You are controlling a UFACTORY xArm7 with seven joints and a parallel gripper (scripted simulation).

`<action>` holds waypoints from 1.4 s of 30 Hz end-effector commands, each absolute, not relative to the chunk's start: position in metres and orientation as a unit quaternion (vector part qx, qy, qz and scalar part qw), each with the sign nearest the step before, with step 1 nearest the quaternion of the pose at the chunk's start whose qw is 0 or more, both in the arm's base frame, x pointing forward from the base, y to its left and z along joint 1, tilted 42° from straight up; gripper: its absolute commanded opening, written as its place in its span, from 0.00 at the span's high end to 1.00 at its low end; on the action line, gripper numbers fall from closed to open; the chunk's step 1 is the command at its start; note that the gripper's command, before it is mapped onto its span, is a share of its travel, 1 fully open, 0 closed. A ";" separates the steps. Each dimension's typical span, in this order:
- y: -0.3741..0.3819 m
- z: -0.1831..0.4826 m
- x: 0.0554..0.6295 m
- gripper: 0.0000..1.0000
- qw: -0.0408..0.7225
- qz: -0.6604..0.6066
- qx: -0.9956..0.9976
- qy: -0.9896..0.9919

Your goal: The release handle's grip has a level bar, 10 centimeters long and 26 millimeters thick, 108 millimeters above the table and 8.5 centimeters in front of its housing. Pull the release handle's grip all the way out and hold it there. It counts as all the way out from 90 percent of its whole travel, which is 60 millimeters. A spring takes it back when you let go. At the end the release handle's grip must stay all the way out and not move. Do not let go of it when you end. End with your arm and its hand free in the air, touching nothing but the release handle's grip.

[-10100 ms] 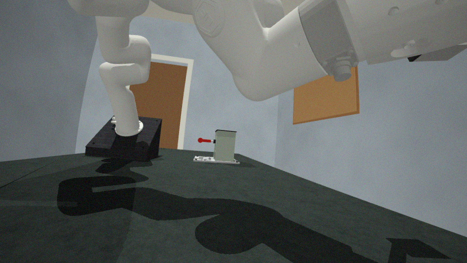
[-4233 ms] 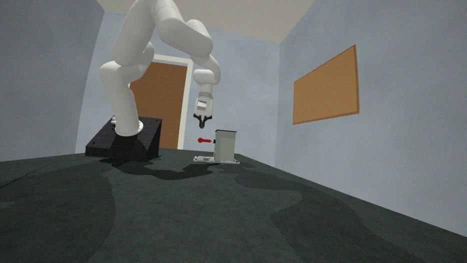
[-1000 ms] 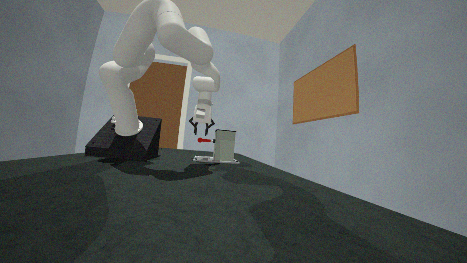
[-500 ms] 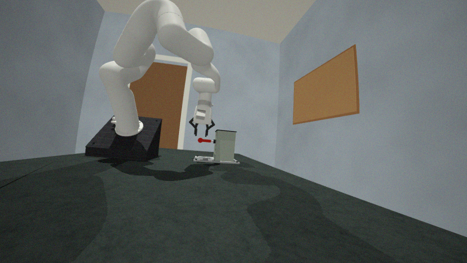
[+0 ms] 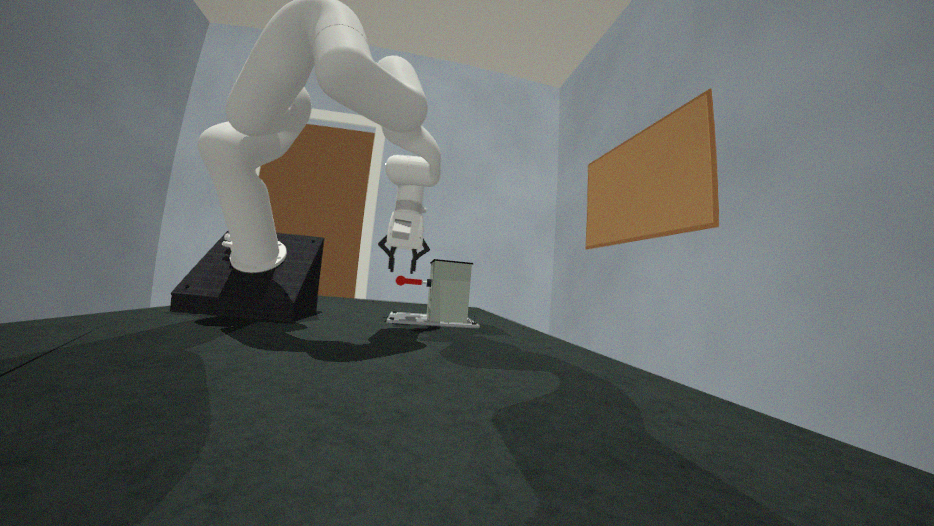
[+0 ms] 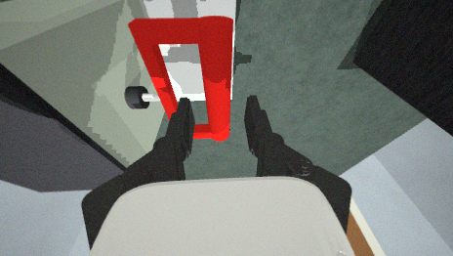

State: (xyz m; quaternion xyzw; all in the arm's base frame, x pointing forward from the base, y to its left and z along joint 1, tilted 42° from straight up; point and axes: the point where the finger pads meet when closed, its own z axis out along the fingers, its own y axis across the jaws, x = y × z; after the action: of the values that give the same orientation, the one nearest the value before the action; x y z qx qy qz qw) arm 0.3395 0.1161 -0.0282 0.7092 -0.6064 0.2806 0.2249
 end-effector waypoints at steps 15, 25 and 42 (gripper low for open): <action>0.119 -0.028 0.341 0.46 0.223 0.281 0.710 -0.606; 0.119 -0.028 0.341 0.46 0.223 0.281 0.710 -0.606; 0.116 -0.031 0.341 0.46 0.223 0.281 0.710 -0.606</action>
State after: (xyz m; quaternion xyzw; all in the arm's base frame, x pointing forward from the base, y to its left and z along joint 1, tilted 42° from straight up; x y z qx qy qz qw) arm 0.3406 0.1153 -0.0305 0.7093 -0.6063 0.2806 0.2247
